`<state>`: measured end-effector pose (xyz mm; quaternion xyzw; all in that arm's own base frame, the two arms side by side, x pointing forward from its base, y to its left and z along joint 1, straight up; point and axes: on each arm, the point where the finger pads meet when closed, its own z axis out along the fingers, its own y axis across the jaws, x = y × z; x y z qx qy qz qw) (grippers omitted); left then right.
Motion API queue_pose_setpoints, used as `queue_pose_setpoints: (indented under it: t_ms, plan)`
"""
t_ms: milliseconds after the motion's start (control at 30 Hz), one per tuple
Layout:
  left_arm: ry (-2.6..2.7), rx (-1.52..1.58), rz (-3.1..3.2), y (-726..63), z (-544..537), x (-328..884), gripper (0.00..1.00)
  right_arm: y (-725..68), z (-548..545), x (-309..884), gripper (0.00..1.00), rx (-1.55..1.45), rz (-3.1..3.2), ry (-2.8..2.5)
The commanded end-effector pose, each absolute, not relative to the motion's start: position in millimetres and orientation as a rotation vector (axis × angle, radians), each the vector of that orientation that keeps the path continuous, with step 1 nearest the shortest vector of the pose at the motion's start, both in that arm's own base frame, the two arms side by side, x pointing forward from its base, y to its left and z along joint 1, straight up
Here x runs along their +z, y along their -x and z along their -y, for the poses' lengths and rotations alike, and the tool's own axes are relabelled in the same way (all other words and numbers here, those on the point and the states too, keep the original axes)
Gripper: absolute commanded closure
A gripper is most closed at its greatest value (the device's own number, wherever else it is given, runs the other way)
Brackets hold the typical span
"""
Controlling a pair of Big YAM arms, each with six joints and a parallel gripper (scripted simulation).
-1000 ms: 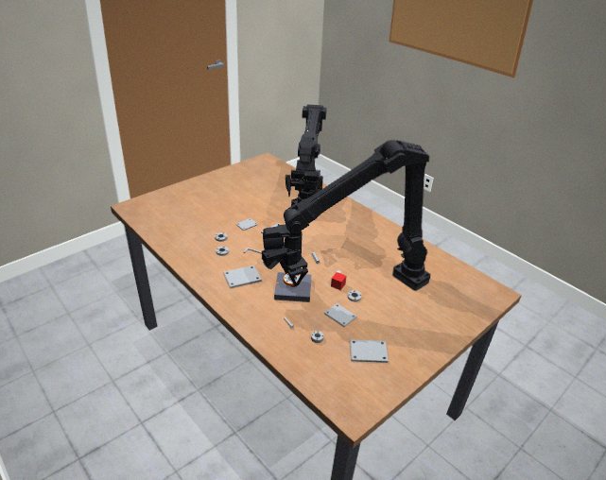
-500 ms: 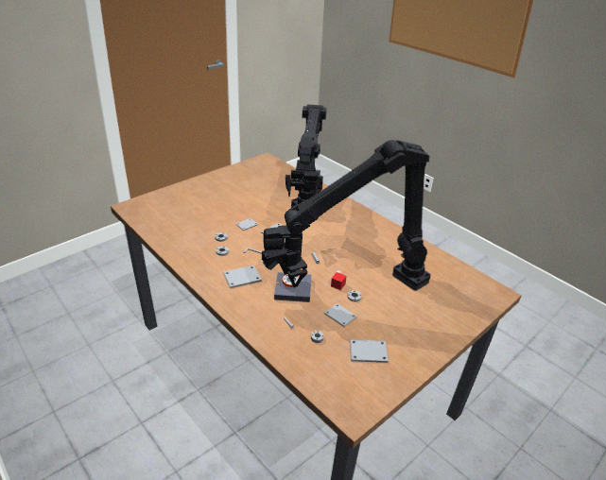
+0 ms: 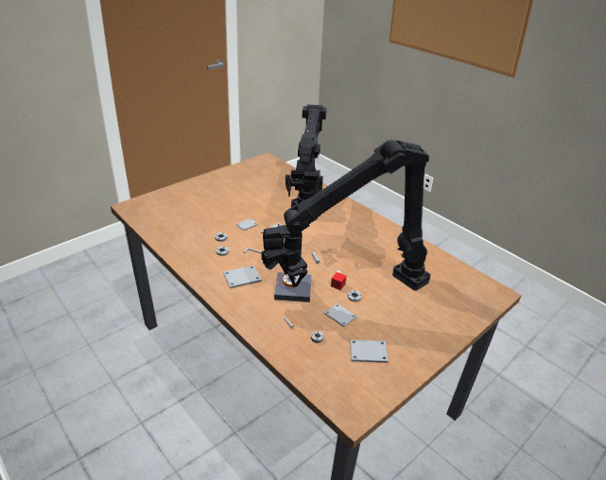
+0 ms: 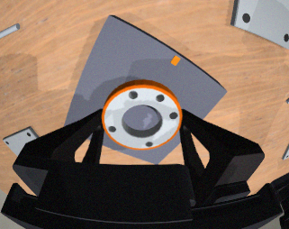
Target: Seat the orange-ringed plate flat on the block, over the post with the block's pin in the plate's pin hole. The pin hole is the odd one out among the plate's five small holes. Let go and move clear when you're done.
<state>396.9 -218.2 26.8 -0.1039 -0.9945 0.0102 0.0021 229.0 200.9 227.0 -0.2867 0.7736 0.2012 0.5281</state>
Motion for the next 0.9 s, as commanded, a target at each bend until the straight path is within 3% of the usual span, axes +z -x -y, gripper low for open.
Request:
queue_pose_setpoints:
  t_ms: [0, 867]
  plan:
    - [0.35, 0.056, 3.164, -422.1, 230.5, 47.8, 0.4, -231.2, -202.6, 238.9, 0.0, 0.483, -1.816, 0.683]
    - [0.346, 0.061, 3.175, -409.0, 223.8, 52.5, 0.4, -231.2, -202.6, 238.9, 0.0, 0.483, -1.816, 0.683]
